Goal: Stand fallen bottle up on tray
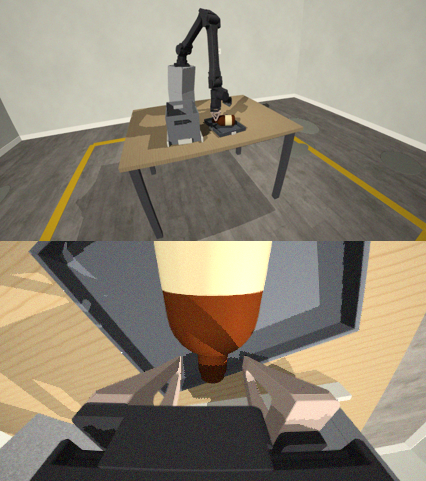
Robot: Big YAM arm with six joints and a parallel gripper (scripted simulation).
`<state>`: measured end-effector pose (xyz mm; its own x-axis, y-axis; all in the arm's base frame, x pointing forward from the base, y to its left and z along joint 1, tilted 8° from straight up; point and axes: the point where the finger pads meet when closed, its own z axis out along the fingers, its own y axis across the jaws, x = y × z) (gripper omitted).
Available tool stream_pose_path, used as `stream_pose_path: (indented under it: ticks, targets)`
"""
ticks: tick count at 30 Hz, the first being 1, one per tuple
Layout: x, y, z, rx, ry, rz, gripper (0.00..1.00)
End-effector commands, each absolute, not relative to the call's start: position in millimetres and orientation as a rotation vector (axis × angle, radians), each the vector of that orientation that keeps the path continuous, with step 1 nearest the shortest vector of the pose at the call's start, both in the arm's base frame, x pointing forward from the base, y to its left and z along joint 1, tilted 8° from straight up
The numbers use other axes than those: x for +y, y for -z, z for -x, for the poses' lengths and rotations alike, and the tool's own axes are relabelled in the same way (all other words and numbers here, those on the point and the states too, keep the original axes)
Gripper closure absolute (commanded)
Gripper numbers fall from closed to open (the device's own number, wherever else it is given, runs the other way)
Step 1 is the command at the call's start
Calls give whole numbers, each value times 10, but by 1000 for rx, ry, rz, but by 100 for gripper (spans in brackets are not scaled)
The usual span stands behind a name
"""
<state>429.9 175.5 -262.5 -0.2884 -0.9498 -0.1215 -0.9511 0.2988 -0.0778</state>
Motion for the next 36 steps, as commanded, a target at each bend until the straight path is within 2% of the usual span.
stream_pose_path:
  ticks: [1, 36]
  targets:
    - [1825, 2705, -4341, 2404, -7, 1770, 39]
    - [1843, 2873, -4359, 2403, -7, 1770, 39]
